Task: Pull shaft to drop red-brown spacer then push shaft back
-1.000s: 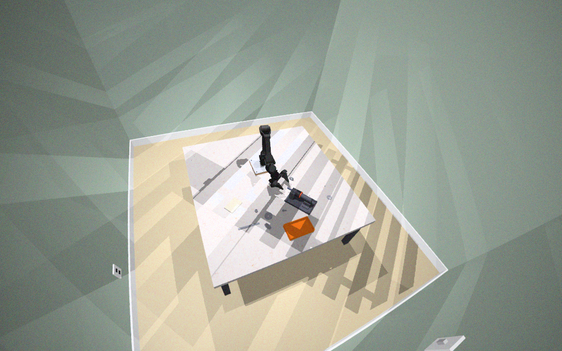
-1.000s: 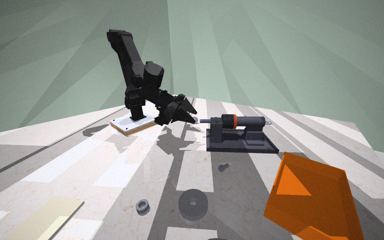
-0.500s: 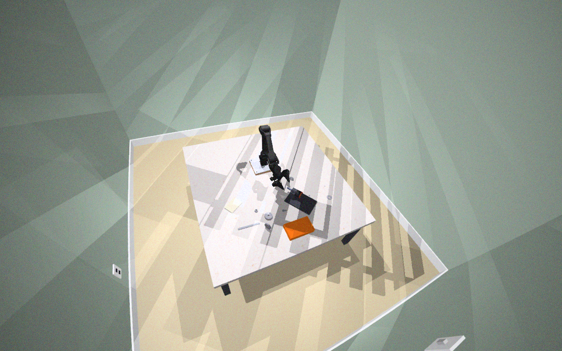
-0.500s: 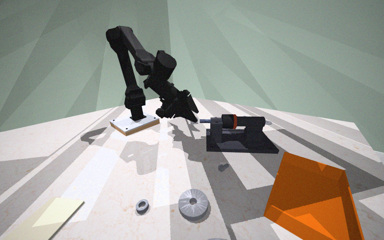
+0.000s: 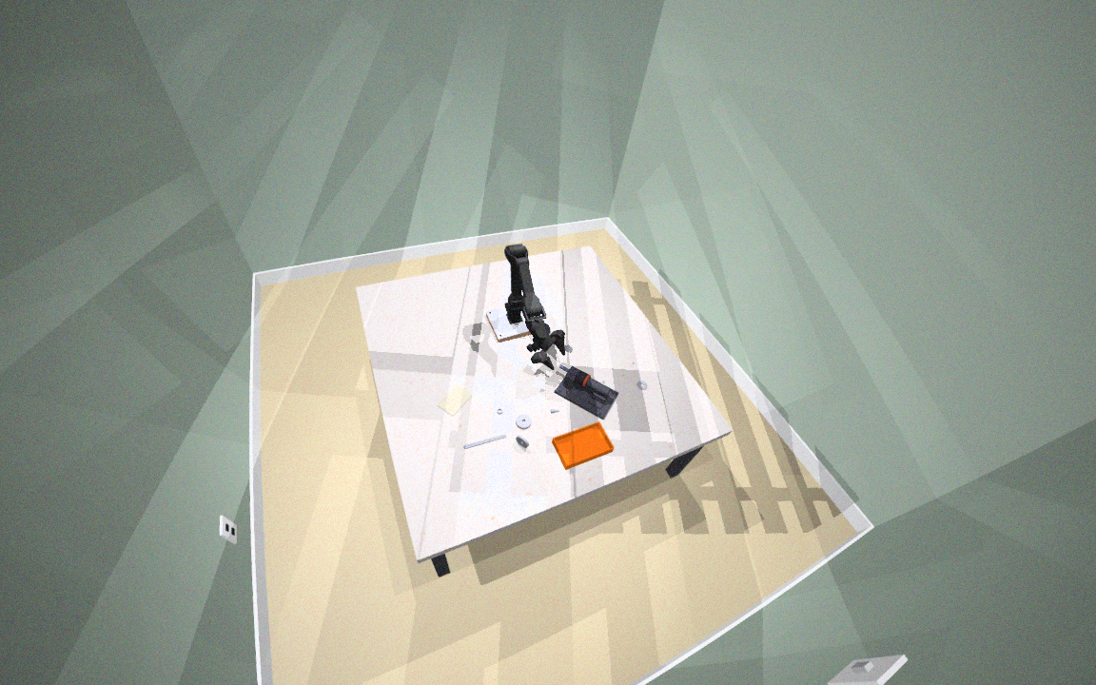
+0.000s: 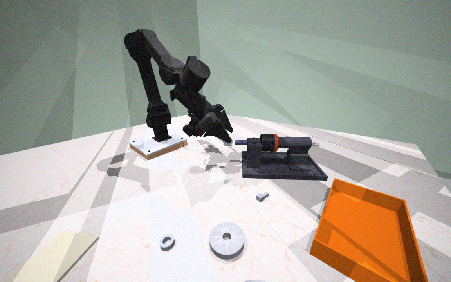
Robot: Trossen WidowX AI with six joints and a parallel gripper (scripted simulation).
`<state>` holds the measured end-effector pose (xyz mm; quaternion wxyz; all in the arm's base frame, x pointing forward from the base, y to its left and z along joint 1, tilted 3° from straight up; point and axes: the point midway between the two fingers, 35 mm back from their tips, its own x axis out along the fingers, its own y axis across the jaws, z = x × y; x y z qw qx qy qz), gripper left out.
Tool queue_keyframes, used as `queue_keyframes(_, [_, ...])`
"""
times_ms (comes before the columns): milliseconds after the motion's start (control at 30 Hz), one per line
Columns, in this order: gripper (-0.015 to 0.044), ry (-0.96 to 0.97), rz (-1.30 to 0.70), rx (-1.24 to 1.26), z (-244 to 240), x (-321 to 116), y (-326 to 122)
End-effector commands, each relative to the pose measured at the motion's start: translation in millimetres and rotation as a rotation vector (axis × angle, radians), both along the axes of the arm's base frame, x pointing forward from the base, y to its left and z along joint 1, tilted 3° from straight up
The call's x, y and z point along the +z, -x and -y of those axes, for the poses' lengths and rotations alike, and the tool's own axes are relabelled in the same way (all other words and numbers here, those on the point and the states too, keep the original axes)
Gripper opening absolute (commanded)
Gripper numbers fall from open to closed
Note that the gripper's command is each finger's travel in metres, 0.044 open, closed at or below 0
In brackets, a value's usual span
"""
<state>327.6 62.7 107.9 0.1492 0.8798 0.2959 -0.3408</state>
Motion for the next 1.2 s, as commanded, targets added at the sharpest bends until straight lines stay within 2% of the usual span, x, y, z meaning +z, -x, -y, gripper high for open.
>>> queue_keyframes(0, [0.044,0.005,-0.003,0.0,0,-1,0])
queue_keyframes(1167, [0.044,0.003,-0.002,0.0,-17,-31,-24])
